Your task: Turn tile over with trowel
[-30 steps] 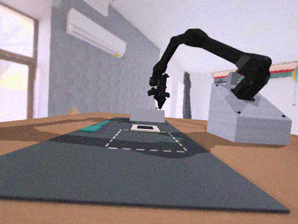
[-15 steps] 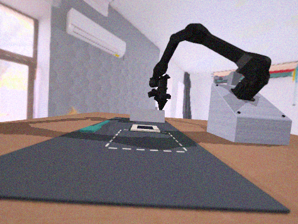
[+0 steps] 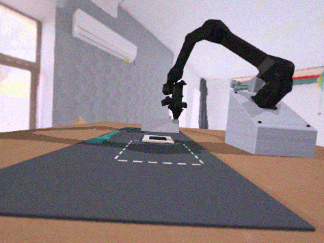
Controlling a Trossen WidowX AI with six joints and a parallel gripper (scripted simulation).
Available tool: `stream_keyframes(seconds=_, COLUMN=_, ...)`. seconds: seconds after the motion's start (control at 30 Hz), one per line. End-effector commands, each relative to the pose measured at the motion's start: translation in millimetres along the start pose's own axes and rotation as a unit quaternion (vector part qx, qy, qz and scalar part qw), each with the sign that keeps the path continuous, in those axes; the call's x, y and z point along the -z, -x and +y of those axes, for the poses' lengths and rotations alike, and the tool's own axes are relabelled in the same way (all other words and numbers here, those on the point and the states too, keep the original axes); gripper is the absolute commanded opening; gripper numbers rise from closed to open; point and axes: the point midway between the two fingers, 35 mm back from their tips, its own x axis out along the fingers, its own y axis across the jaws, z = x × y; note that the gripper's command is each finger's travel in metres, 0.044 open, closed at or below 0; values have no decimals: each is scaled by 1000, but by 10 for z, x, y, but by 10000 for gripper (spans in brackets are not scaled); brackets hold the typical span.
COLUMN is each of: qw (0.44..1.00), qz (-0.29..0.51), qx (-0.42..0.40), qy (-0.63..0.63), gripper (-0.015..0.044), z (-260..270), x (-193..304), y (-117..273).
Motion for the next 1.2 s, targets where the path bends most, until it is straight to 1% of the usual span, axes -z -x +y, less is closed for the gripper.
stream_keyframes(seconds=0.0, qw=1000, qz=-1, qx=-3, qy=-2, gripper=100, z=91, x=0, y=-17)
stream_keyframes(seconds=1.17, qw=1000, qz=0, qx=-5, qy=-2, gripper=100, z=495, x=0, y=-22)
